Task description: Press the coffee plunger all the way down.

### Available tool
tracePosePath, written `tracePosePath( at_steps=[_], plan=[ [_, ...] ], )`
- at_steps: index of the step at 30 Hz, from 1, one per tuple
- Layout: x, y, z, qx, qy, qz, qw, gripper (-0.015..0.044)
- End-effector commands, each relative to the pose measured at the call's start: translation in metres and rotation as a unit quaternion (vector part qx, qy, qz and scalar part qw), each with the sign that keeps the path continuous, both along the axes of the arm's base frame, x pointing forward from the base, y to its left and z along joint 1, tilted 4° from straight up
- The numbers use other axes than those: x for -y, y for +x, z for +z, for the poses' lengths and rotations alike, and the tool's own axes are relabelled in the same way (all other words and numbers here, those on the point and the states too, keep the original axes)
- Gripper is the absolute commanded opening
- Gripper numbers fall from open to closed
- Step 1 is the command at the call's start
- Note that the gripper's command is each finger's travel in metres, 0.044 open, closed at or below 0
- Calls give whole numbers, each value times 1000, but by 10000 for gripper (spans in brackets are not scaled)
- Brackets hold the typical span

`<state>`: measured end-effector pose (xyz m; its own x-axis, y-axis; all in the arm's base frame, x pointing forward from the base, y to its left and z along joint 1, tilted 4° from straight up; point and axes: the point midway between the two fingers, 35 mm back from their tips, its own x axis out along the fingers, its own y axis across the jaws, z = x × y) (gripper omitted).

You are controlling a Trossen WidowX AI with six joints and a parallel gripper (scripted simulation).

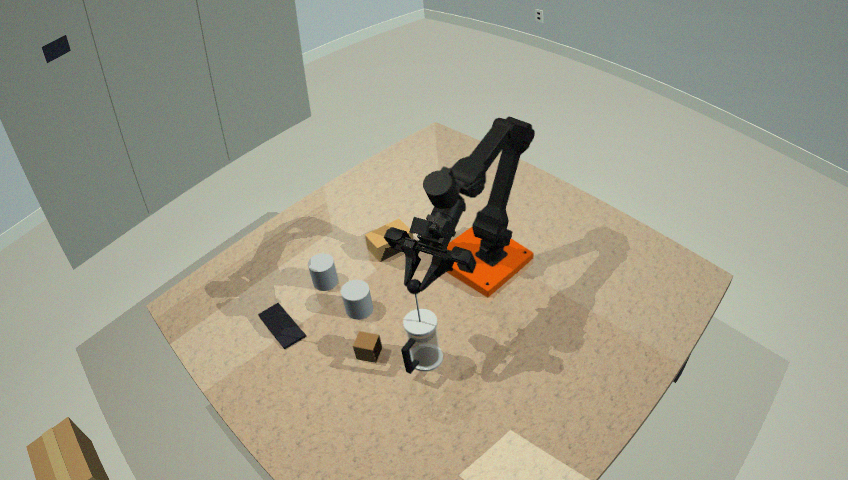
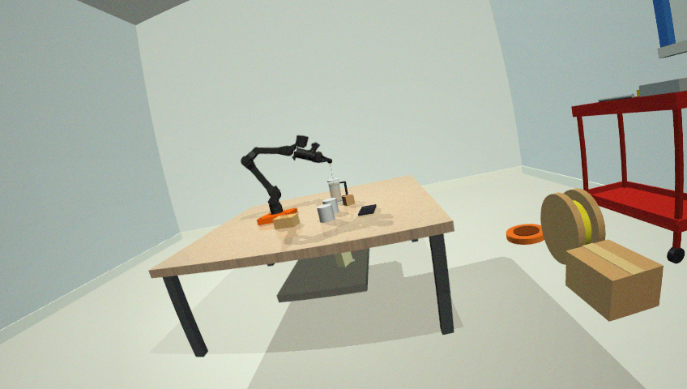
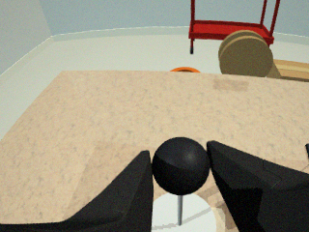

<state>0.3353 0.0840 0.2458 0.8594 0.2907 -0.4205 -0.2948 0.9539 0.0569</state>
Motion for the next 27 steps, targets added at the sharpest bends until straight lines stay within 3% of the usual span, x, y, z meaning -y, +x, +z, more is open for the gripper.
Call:
tracePosePath(
  at_steps=[1, 27],
  plan=[
    [0, -1, -28, -31, -4, -2, 1000, 124],
    [-5, 3, -70, -31, -4, -2, 1000, 124]
  ],
)
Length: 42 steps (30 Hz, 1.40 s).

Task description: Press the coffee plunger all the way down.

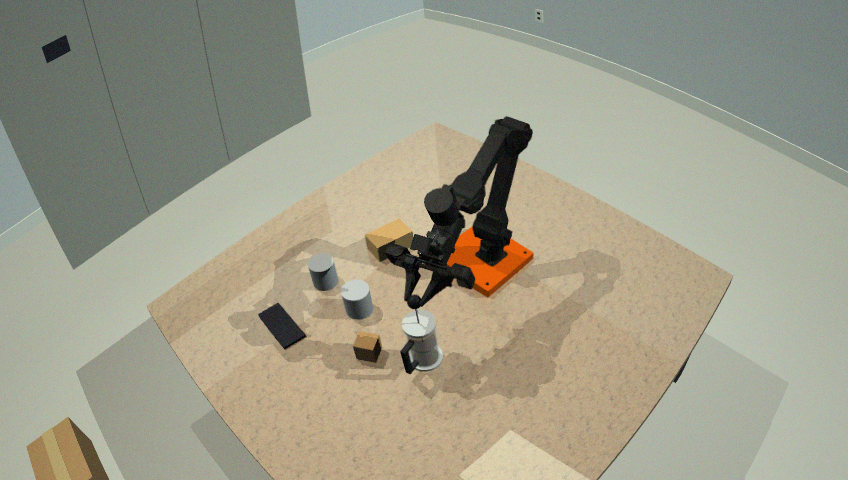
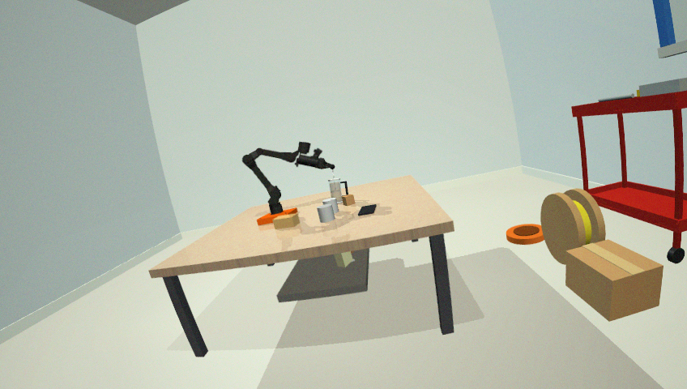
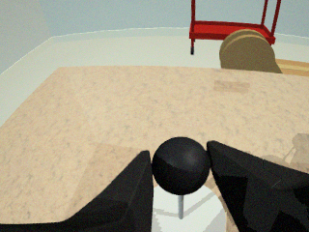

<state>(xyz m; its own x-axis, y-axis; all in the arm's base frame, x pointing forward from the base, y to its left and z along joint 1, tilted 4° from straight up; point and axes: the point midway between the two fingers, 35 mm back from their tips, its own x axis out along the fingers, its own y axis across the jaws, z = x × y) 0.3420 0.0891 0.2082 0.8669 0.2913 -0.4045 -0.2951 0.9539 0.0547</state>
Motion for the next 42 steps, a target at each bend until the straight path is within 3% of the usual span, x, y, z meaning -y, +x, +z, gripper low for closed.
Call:
tracePosePath(
  at_steps=[1, 42],
  plan=[
    [0, -3, -34, -39, -5, -2, 999, 124],
    [-6, 11, -40, -39, -5, -1, 999, 124]
  ],
)
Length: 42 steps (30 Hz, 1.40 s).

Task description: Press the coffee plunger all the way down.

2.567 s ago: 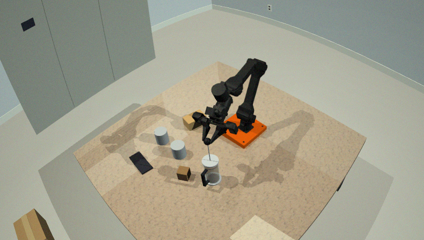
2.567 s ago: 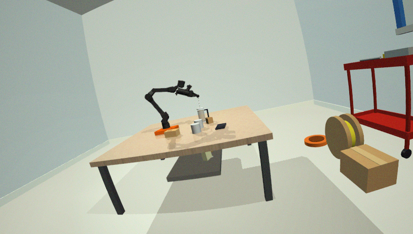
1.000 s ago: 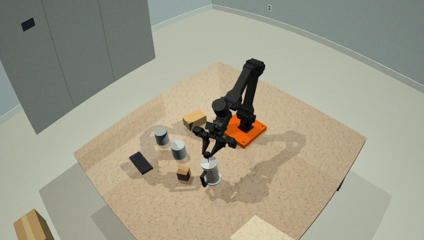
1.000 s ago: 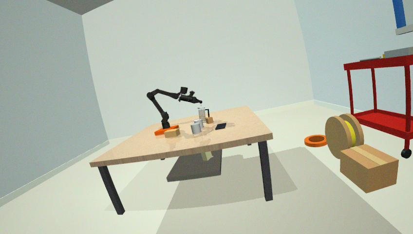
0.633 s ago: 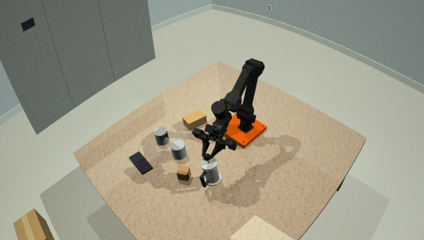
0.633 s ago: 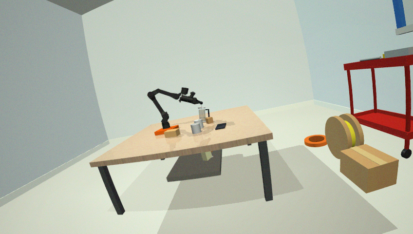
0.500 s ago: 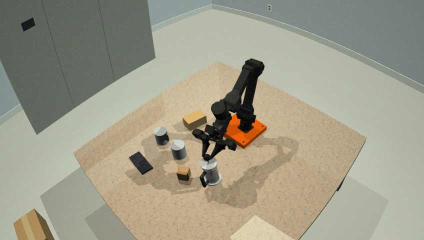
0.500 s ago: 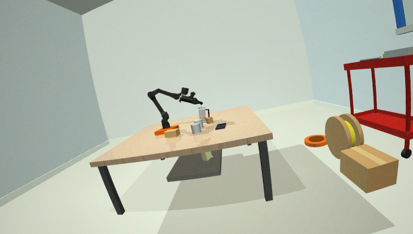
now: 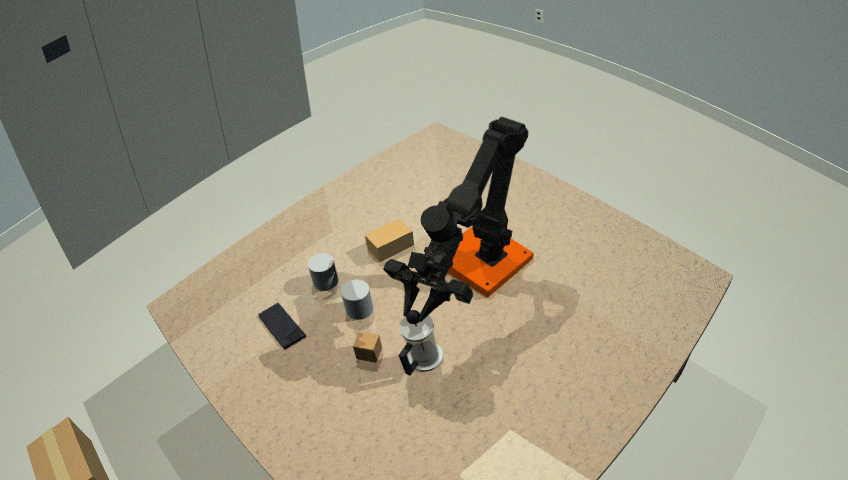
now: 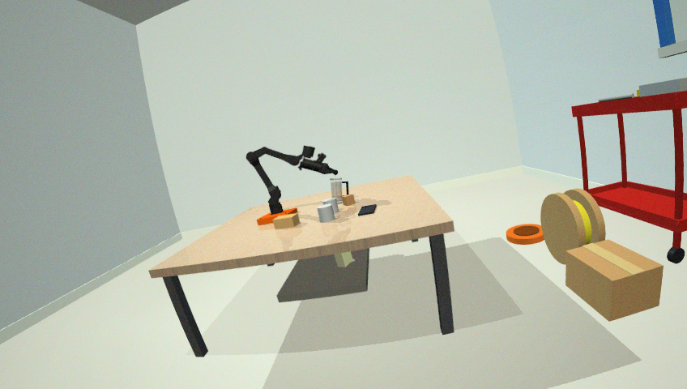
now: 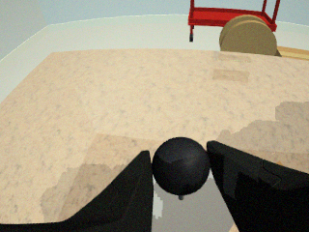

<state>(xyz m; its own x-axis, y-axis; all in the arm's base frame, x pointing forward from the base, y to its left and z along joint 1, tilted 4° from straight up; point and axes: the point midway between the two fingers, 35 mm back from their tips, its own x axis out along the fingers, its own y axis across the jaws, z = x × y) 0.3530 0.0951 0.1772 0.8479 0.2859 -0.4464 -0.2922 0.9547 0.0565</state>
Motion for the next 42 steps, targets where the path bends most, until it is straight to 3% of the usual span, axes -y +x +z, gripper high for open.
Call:
tracePosePath(
  at_steps=[1, 41, 42],
  plan=[
    [-1, 0, -9, -16, 1, -1, 1000, 124],
    [-1, 3, -3, -7, -1, 0, 1000, 124],
    [-1, 3, -3, -7, -1, 0, 1000, 151]
  ],
)
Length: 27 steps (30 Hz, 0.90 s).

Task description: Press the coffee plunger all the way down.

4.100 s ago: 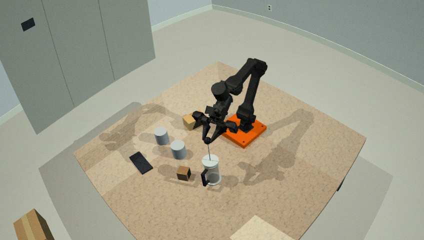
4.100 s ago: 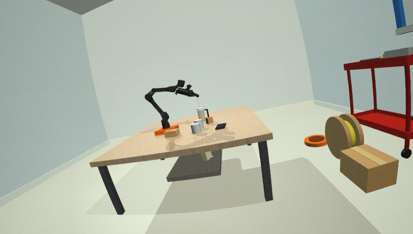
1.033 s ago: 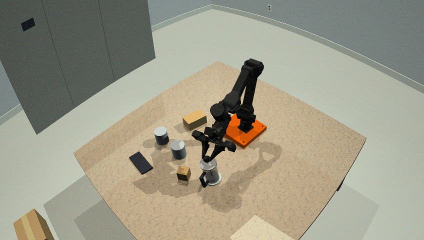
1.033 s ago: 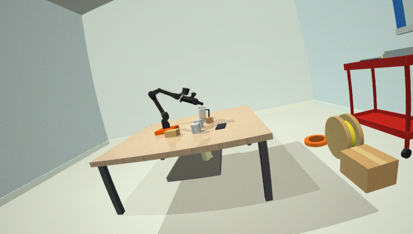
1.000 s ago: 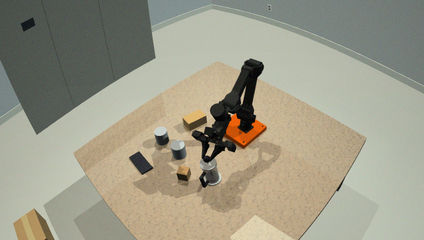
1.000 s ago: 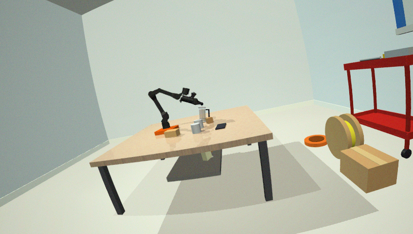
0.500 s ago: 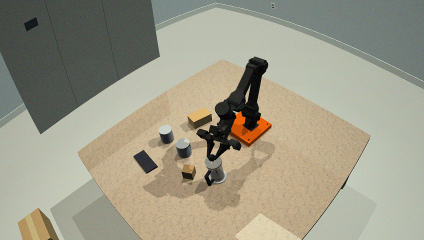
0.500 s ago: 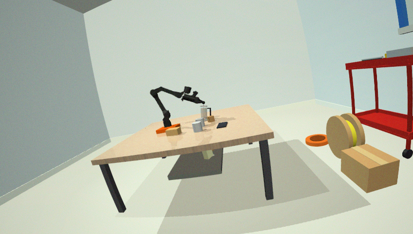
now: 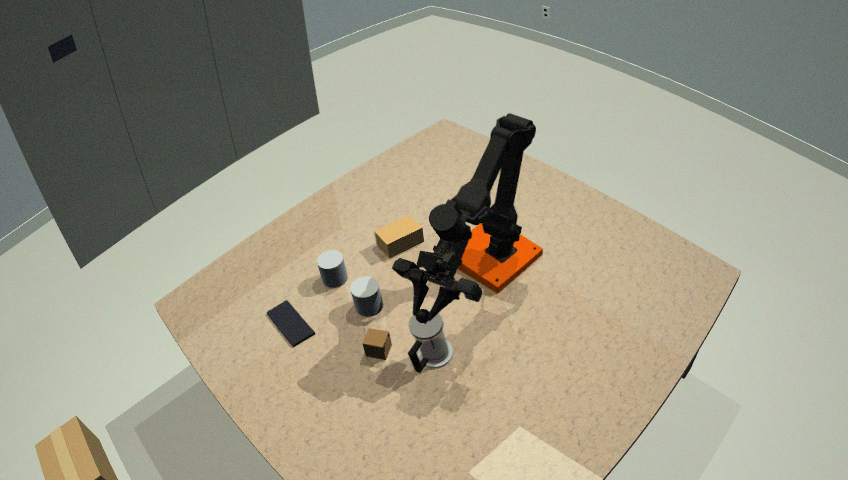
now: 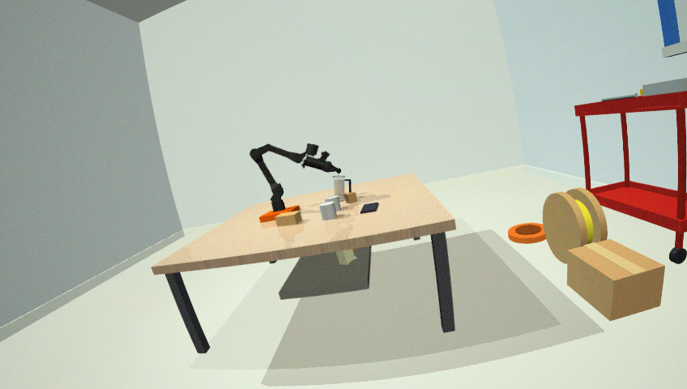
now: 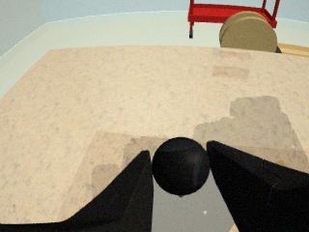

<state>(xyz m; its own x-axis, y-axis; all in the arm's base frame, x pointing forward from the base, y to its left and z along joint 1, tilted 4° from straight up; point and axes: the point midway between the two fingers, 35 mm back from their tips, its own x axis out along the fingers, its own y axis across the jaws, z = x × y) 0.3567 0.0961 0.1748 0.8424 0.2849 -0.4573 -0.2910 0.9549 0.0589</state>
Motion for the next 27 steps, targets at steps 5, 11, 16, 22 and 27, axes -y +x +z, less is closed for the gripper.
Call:
tracePosePath(
  at_steps=[5, 11, 16, 22, 27],
  plan=[
    [0, 0, 0, -1, 0, 0, 1000, 282],
    [0, 0, 0, -1, 0, 0, 1000, 439],
    [1, -2, 7, -2, 0, 0, 1000, 440],
    [14, -26, 70, -10, 1, -1, 1000, 440],
    [16, -31, 74, -11, 1, -1, 1000, 440]
  ],
)
